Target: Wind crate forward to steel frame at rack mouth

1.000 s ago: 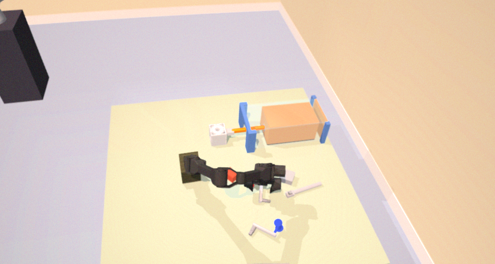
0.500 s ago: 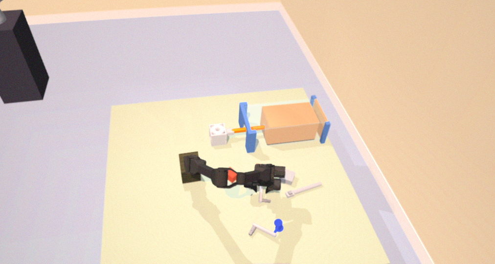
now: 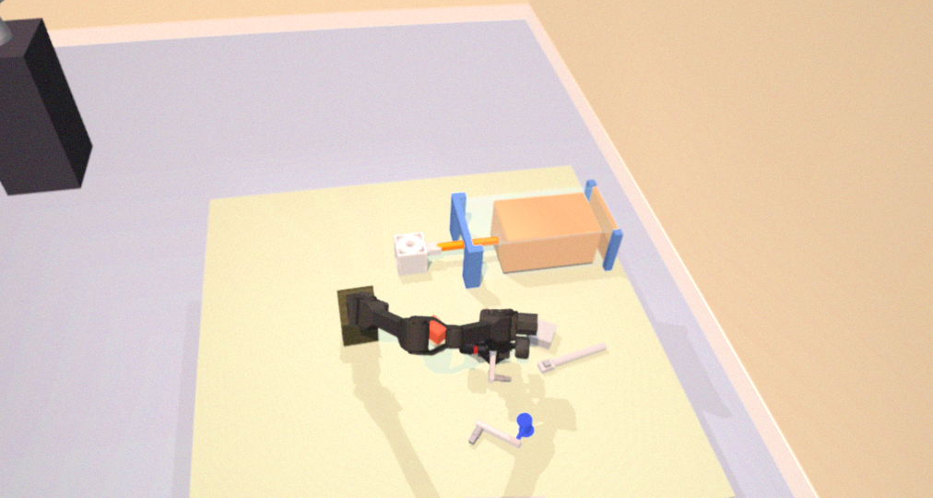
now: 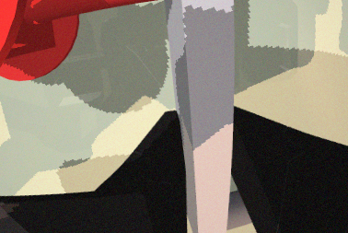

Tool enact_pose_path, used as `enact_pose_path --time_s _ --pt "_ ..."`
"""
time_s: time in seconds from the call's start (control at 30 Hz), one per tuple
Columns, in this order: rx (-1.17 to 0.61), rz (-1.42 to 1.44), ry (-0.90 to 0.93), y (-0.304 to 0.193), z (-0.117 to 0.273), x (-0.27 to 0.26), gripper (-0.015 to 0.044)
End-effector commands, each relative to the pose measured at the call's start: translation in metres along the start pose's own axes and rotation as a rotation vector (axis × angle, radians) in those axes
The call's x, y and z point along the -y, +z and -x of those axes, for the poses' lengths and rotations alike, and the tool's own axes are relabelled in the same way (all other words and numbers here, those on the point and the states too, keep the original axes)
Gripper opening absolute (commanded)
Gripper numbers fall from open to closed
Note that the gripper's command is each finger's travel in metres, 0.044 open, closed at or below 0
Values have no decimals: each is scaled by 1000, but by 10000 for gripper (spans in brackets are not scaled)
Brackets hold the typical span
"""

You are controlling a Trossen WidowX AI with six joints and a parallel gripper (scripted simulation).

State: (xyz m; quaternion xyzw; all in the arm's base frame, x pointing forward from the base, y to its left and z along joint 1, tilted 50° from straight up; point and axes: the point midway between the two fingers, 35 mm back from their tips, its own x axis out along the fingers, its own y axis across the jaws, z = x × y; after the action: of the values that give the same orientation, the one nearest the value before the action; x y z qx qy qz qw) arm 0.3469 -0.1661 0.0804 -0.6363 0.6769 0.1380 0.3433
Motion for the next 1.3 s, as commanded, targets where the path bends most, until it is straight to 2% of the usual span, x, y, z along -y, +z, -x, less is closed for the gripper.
enact_pose_path --time_s 0.0,0.13,0.33,0.53,0.9,1.27 --pt "-2 -4 -1 -1 -1 1 0" --pt "6 -4 1 2 15 4 0" --pt "20 -1 10 7 104 8 0" --pt "7 1 8 1 153 1 0" --pt "12 2 5 3 153 1 0" --pt "10 -351 8 4 153 2 0"
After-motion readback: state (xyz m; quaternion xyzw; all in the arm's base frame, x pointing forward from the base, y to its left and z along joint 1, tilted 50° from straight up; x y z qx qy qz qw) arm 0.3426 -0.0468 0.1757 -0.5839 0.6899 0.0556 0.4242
